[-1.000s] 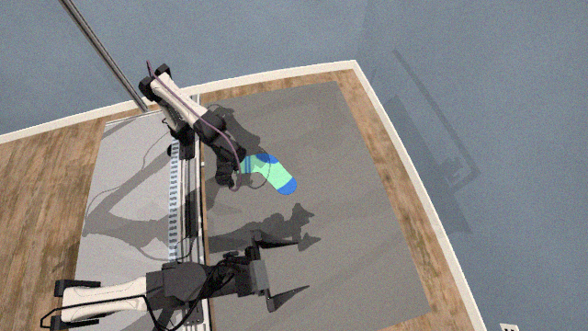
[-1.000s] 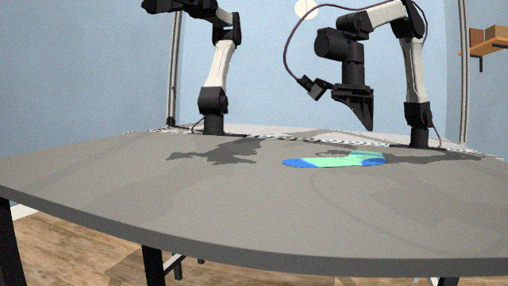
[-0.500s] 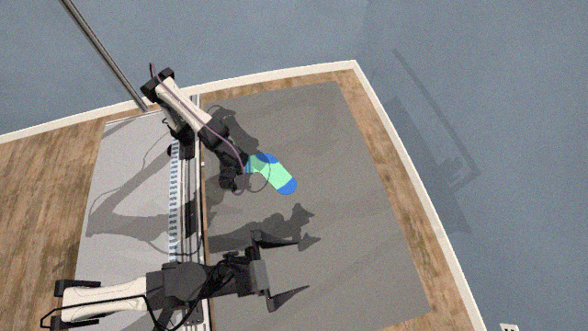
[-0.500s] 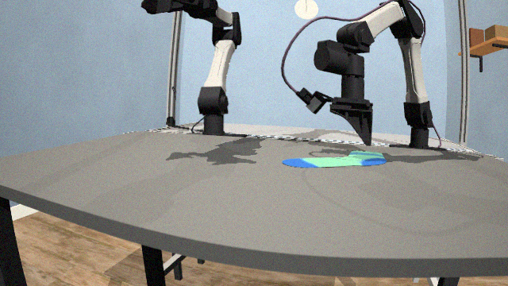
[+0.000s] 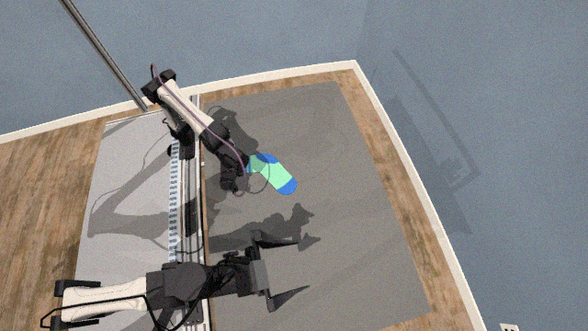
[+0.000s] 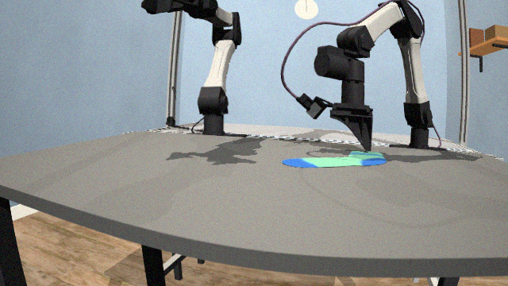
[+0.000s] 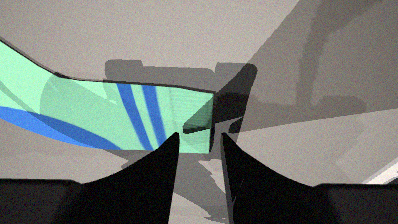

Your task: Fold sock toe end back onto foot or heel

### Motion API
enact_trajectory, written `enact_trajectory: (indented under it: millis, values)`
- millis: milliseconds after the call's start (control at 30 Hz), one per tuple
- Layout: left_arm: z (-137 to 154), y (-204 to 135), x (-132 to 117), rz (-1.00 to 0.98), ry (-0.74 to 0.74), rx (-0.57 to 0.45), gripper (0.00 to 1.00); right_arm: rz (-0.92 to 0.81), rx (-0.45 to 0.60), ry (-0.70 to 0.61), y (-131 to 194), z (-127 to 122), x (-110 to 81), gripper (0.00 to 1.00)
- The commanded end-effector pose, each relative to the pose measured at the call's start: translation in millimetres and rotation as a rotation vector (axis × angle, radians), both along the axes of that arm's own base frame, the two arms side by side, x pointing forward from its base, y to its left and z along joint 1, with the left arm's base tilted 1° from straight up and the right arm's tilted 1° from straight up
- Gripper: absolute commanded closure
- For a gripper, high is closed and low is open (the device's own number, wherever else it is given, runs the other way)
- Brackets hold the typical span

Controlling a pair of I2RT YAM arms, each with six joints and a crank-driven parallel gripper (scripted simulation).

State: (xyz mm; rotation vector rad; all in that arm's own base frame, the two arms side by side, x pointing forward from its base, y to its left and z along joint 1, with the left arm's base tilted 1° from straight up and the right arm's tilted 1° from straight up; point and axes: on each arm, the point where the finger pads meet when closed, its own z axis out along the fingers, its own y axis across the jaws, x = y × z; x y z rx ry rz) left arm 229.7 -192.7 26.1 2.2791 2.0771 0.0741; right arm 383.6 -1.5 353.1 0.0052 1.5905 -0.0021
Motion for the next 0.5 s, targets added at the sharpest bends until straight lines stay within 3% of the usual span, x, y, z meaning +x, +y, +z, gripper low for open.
enact_trajectory:
  millis: [0, 67, 467]
  values:
    - [2.8, -9.5, 6.7, -0.005, -0.027, -0.043, 0.66, 0.005, -0.002, -0.02, 1.5, 7.3, -1.1, 0.0]
    - [-10.4, -6.0, 2.0, -0.005, -0.006, -0.023, 0.66, 0.005, -0.002, -0.02, 1.5, 7.3, -1.1, 0.0]
    - [-16.5, -1.2, 7.3, -0.008, -0.032, -0.004, 0.7, 0.005, -0.002, -0.02, 1.5, 7.3, -1.1, 0.0]
